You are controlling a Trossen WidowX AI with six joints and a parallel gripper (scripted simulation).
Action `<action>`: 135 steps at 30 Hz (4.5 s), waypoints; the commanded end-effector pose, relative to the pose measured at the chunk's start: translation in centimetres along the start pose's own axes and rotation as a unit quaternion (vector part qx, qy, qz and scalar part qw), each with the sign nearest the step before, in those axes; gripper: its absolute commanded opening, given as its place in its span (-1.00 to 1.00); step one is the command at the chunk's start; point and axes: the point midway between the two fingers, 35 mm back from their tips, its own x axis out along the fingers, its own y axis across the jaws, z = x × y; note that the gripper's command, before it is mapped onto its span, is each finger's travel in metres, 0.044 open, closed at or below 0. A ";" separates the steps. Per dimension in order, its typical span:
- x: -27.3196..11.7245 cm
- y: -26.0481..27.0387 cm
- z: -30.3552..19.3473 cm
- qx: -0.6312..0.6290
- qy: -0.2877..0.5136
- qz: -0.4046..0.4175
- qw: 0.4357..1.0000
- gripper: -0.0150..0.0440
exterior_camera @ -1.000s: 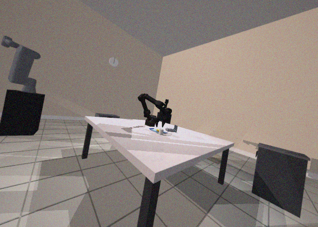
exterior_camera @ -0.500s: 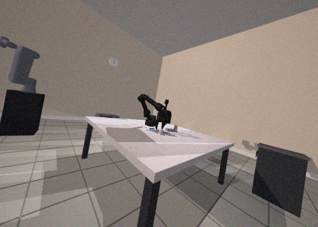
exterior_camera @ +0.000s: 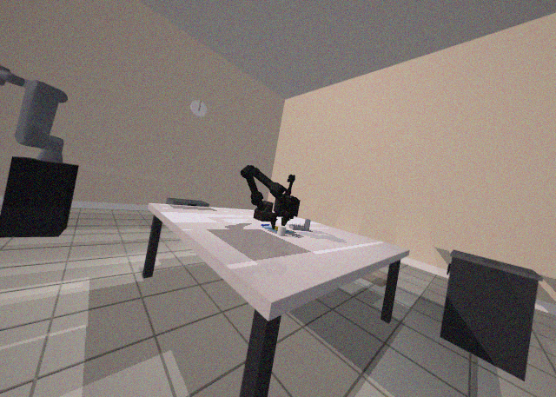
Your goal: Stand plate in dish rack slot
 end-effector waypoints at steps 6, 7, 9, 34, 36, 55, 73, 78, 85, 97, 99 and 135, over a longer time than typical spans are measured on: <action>0.2 0.1 0.0 -0.004 0.002 -0.002 1.000 0.63; 0.2 0.1 0.0 -0.004 0.002 -0.002 1.000 0.60; 0.2 0.1 0.0 -0.004 0.002 -0.002 1.000 0.56; -8.4 0.6 1.6 -0.007 -0.009 0.008 1.000 -0.49; -9.3 0.6 1.6 -0.008 -0.010 0.009 1.000 -0.49; -16.8 0.5 1.8 -0.009 -0.017 0.005 1.000 -0.49; -17.2 14.5 -4.9 0.201 0.003 0.006 0.980 -0.49; -17.1 15.0 -5.4 0.212 0.004 0.004 0.977 -0.49; -16.0 15.1 -5.6 0.181 0.030 0.023 0.983 -0.49; -12.5 15.5 -6.2 0.074 0.099 0.111 0.986 -0.49; -12.0 15.6 -6.2 0.057 0.106 0.128 0.984 -0.49; -5.5 16.5 -7.2 -0.209 0.006 0.444 0.871 -0.49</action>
